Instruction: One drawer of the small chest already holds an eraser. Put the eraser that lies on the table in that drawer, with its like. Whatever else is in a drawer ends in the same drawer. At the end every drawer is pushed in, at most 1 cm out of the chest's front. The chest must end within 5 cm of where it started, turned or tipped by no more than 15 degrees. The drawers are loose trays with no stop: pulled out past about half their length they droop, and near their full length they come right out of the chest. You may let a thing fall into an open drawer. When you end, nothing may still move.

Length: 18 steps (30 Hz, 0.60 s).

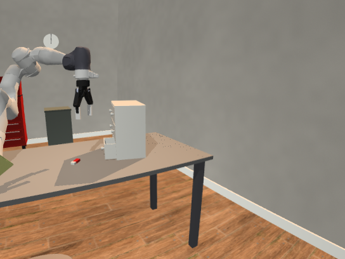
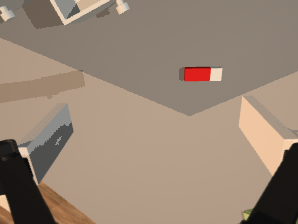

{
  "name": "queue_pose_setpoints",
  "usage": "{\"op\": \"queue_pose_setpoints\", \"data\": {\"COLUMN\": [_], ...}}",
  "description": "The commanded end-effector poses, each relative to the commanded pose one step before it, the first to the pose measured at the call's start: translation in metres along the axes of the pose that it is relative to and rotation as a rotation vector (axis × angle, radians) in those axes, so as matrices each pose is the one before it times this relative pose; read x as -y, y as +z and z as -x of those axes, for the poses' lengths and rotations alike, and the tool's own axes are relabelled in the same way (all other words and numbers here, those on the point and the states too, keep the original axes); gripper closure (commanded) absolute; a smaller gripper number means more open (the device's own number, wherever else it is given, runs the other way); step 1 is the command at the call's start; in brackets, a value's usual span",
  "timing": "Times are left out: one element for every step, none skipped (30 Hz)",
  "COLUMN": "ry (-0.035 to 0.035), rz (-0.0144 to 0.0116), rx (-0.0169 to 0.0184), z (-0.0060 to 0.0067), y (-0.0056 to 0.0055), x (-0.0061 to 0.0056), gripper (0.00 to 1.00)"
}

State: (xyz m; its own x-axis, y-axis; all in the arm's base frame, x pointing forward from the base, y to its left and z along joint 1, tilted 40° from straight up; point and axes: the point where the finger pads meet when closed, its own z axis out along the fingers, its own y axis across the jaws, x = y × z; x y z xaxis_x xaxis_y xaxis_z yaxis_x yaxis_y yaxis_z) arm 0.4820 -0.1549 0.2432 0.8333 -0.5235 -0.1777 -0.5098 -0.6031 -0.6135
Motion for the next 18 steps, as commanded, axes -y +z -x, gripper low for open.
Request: {"op": "queue_pose_setpoints", "data": {"ry": [-0.17923,-0.01381,-0.01332,-0.01283,-0.01233,-0.01184,0.00000,0.00000,-0.01135,-0.01087,-0.01038,-0.00990,-0.00942,-0.00895,-0.00848,-0.00801,-0.00756,-0.00710], "rz": [-0.01295,0.00002,0.00002,0.00002,0.00002,0.00002,0.00000,0.00000,0.00002,0.00002,0.00002,0.00001,0.00001,0.00001,0.00002,0.00001,0.00001,0.00001], "rx": [0.00682,0.00001,0.00000,0.00000,0.00000,0.00001,0.00000,0.00000,0.00000,0.00000,0.00000,0.00000,0.00000,0.00000,0.00000,0.00000,0.00000,0.00000], "z": [-0.00158,-0.00065,-0.00063,-0.00061,-0.00058,-0.00056,0.00000,0.00000,-0.00054,-0.00052,-0.00049,-0.00047,-0.00045,-0.00043,-0.00040,-0.00038,-0.00036,-0.00034], "y": [0.00117,0.00003,0.00003,0.00003,0.00003,0.00003,0.00000,0.00000,0.00003,0.00002,0.00002,0.00002,0.00002,0.00002,0.00002,0.00002,0.00002,0.00002], "x": [0.00290,0.00013,0.00012,0.00010,0.00009,0.00008,0.00000,0.00000,0.00007,0.00006,0.00005,0.00005,0.00004,0.00003,0.00003,0.00002,0.00002,0.00002], "gripper": [0.00,0.00,0.00,0.00,0.00,0.00,0.00,0.00,0.00,0.00,0.00,0.00,0.00,0.00,0.00,0.00,0.00,0.00]}}
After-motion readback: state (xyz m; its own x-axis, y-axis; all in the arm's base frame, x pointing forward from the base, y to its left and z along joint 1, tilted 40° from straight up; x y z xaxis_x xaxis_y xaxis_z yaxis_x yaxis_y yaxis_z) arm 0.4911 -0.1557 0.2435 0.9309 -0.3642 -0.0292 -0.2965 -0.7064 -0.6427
